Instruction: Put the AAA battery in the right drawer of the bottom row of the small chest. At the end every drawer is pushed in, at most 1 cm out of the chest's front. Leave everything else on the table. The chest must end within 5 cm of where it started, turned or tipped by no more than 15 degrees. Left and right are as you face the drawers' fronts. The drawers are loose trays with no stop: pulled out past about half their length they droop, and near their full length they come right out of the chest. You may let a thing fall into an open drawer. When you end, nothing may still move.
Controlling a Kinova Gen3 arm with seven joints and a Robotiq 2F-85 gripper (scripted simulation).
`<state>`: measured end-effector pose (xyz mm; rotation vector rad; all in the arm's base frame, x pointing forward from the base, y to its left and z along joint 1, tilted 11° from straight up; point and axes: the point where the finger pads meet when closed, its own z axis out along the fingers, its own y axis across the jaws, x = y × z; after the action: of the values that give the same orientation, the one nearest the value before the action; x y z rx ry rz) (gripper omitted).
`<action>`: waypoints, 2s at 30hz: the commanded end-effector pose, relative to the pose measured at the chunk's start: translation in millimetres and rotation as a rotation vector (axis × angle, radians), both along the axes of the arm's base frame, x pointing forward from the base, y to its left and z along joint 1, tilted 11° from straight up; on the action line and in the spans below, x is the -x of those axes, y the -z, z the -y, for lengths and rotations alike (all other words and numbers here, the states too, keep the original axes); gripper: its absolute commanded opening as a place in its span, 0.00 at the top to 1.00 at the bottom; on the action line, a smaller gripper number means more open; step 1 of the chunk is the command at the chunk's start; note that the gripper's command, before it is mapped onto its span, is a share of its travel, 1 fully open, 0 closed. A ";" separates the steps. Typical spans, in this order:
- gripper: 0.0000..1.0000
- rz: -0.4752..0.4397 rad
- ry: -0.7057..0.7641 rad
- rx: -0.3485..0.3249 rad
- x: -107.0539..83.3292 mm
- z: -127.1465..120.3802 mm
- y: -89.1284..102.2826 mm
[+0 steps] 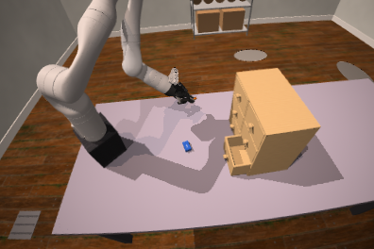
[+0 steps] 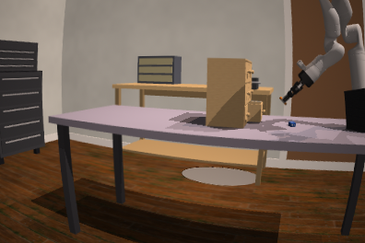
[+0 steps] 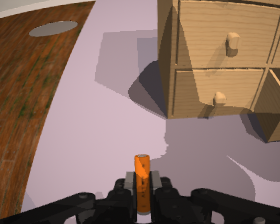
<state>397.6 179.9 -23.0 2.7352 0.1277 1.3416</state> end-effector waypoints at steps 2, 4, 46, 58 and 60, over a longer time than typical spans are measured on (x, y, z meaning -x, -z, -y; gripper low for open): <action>0.95 0.022 -0.015 0.020 4.8 2.5 6.9; 0.95 0.042 -0.018 0.019 5.1 2.5 6.9; 0.95 0.366 -0.060 0.006 8.4 3.0 10.0; 0.95 0.409 -0.066 0.004 8.9 3.1 10.4; 0.95 0.412 -0.067 0.004 8.9 3.1 10.4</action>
<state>389.0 177.0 -32.7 2.4081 0.1848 1.8803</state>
